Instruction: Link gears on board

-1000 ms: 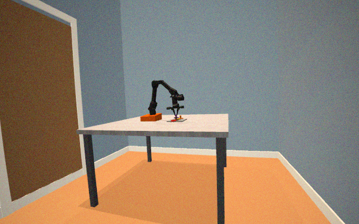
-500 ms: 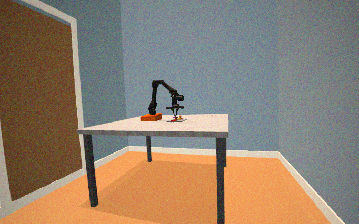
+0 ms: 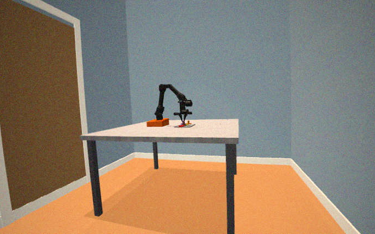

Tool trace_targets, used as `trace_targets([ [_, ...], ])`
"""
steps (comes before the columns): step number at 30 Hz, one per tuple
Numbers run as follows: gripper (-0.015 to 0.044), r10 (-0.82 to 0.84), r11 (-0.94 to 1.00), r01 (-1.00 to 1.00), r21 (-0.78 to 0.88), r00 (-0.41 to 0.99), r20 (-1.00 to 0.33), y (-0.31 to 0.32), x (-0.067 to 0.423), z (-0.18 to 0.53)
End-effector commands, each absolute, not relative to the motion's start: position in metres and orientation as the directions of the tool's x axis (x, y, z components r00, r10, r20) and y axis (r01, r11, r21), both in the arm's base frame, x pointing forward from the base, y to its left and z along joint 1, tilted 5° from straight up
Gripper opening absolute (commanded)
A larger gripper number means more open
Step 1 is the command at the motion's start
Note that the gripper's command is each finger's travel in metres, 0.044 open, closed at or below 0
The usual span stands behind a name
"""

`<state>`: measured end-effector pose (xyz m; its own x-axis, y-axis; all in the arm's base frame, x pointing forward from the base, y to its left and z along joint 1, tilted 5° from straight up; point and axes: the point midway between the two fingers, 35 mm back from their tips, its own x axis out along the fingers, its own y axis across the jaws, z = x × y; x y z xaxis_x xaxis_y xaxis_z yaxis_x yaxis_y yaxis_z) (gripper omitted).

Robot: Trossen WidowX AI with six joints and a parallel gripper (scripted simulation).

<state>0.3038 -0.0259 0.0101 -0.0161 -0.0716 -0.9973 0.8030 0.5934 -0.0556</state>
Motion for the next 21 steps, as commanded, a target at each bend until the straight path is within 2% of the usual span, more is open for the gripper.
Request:
trace_targets([
  [1, 0.0, -0.074, 0.571, 0.819, -0.057, -0.019, -0.997, -0.0257, 0.3032, 0.0084],
  [15, 0.0, -0.074, 0.285, 0.958, -0.039, -0.019, -0.997, -0.0266, 0.3012, 0.0077],
  [21, 0.0, -0.074, 0.271, 0.962, -0.038, -0.019, -0.997, -0.0263, 0.3029, 0.0069],
])
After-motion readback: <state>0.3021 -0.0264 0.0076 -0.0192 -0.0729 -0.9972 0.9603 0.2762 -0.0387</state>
